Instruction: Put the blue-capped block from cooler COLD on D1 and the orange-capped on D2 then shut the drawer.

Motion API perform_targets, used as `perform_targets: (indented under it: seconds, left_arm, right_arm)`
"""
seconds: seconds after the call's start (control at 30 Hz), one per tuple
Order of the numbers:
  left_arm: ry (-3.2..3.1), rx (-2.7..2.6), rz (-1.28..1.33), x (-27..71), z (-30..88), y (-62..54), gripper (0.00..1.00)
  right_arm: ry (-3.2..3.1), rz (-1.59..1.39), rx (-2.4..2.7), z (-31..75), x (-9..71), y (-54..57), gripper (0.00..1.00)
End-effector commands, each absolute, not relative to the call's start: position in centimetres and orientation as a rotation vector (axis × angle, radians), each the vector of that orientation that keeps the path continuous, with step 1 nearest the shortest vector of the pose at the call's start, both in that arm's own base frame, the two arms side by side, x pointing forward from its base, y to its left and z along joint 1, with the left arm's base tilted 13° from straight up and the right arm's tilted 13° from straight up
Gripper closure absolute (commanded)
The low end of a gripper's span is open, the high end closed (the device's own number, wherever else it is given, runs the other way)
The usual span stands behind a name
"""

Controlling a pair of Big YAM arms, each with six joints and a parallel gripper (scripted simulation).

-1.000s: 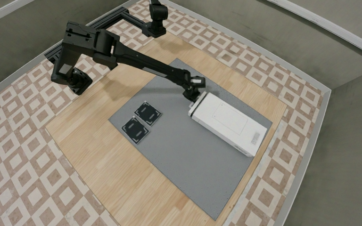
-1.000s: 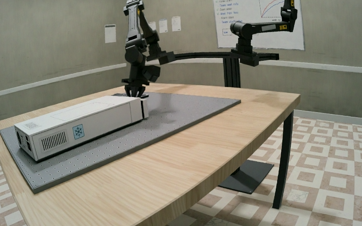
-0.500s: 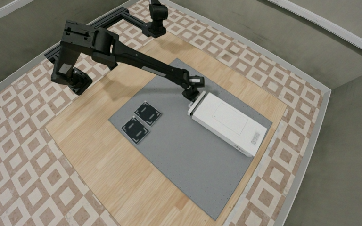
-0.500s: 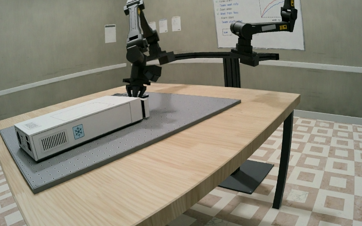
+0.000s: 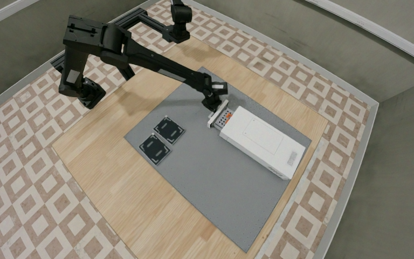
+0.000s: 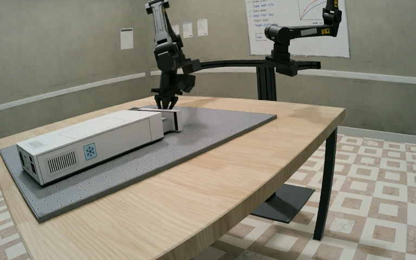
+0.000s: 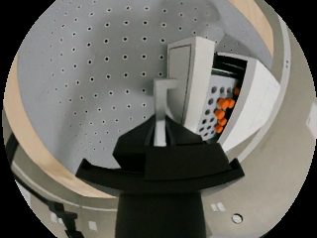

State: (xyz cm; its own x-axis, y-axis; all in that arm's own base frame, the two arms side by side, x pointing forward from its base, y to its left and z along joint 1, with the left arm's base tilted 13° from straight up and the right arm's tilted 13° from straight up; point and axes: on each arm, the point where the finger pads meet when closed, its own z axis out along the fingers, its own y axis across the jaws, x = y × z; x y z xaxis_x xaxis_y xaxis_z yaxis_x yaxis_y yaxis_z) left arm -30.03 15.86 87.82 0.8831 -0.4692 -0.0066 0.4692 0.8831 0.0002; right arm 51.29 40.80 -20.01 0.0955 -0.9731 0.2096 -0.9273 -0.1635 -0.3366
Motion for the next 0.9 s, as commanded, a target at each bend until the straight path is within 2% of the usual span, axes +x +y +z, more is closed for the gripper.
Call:
perform_targets:
  seconds: [0.0,0.87]
  left_arm:
    - [0.041,0.012,-0.490,-27.90,88.59,14.85,1.00]
    - [0.041,0.012,-0.490,-27.90,88.59,14.85,1.00]
  right_arm:
    - [1.942,-0.568,-2.245,-21.92,49.31,41.43,1.00]
    - [1.942,-0.568,-2.245,-22.35,49.19,41.31,1.00]
